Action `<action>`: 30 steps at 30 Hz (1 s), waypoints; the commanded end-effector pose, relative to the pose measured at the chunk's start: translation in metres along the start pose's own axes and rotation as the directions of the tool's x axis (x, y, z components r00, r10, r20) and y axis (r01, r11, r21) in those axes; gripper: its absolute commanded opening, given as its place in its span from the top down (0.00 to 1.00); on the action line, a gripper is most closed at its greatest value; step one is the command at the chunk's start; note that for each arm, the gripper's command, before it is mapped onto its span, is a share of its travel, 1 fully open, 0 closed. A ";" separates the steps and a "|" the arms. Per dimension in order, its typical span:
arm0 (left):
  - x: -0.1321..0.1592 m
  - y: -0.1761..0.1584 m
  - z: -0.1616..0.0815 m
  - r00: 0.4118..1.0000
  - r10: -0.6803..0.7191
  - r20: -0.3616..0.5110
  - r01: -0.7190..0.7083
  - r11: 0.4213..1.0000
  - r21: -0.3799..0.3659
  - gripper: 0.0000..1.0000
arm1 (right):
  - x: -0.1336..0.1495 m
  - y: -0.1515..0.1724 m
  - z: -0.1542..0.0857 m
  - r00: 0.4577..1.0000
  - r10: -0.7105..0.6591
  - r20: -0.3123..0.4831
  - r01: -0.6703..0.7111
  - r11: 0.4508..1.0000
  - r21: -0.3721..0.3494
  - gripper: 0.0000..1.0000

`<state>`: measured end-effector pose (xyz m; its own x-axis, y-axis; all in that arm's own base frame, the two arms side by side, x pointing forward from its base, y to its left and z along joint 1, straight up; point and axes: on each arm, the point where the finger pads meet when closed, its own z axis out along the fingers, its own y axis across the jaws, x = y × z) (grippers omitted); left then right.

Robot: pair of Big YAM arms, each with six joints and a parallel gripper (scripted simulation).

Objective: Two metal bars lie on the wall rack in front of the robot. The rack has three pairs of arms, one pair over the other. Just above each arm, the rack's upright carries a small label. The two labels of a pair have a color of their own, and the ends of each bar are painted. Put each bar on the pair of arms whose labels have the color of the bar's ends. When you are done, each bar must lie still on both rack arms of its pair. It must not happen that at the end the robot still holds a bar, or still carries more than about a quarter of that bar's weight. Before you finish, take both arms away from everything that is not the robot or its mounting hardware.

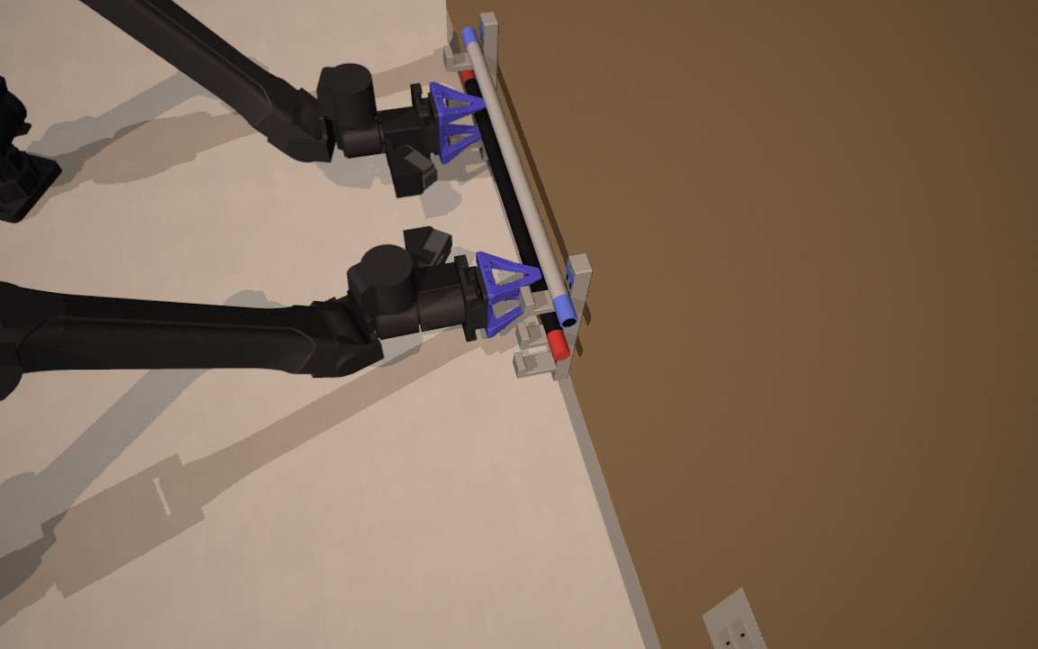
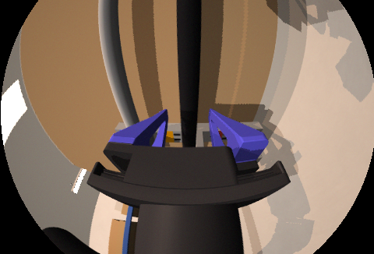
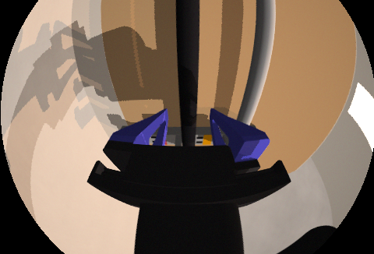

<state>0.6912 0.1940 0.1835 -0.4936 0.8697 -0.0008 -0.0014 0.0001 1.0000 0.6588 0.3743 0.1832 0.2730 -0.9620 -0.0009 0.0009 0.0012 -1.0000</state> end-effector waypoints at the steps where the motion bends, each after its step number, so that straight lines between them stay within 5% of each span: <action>1: 0.003 0.025 0.016 0.999 -0.041 -0.008 0.041 0.998 -0.047 0.47 | 0.005 -0.034 0.021 0.999 0.038 -0.010 -0.037 0.998 0.053 0.46; 30: 0.004 0.025 0.020 0.999 -0.041 -0.008 0.040 0.998 -0.047 0.47 | 0.005 -0.034 0.029 0.999 0.037 -0.011 -0.037 0.998 0.053 0.46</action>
<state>0.6942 0.1960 0.1823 -0.4937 0.8696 -0.0002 0.0005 0.0005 1.0000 0.6661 0.3767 0.1817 0.2736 -0.9618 0.0000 -0.0015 -0.0004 -1.0000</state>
